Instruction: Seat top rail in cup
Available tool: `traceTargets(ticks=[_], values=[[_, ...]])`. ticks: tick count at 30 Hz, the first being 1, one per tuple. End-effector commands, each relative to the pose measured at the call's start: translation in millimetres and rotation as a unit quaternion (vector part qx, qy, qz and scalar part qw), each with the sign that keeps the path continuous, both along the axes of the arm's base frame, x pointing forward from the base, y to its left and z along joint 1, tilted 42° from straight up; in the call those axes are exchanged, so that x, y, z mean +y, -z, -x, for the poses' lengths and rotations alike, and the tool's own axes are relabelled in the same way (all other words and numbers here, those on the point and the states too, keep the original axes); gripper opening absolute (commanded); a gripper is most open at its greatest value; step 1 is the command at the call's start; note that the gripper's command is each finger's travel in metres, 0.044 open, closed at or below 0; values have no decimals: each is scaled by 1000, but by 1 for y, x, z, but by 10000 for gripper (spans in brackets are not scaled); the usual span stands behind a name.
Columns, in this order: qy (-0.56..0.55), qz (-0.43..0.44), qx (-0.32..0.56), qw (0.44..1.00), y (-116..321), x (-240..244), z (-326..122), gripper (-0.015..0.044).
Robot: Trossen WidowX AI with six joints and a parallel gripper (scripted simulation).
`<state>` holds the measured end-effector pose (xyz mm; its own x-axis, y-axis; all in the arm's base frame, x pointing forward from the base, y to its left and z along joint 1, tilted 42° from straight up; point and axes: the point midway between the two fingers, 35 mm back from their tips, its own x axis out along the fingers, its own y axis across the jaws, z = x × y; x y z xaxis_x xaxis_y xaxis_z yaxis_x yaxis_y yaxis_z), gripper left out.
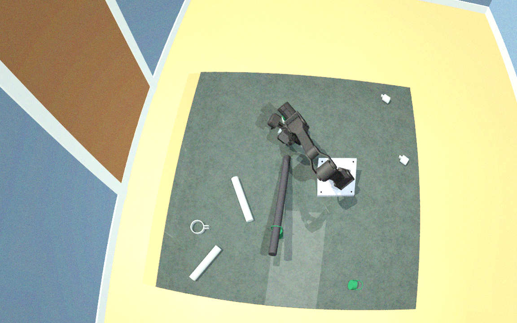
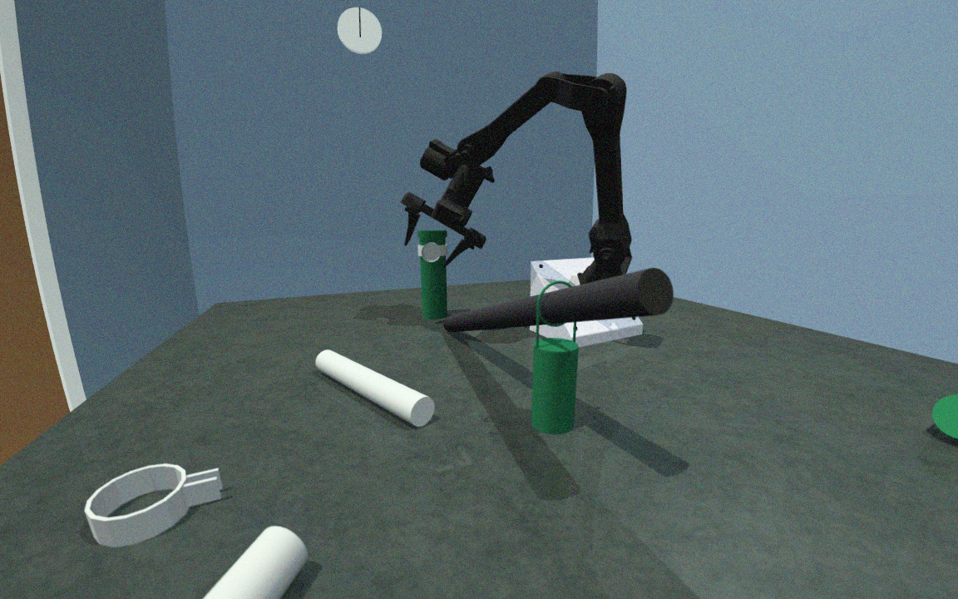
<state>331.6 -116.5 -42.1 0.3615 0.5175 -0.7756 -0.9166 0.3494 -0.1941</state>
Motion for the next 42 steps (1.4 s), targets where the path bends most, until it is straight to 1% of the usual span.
traceTargets(ticks=[1, 14, 26, 30, 34, 42], values=[[0, -7, 6, 1000, 9, 8, 1, 440], [0, -7, 6, 1000, 18, 15, -2, 440], [0, -7, 6, 1000, 18, 15, -2, 125], [0, -7, 6, 1000, 18, 15, -2, 98], [-10, -9, -2, 1000, 17, 15, 0, 0], [-33, -14, -21, 999, 16, 15, 6, 0]])
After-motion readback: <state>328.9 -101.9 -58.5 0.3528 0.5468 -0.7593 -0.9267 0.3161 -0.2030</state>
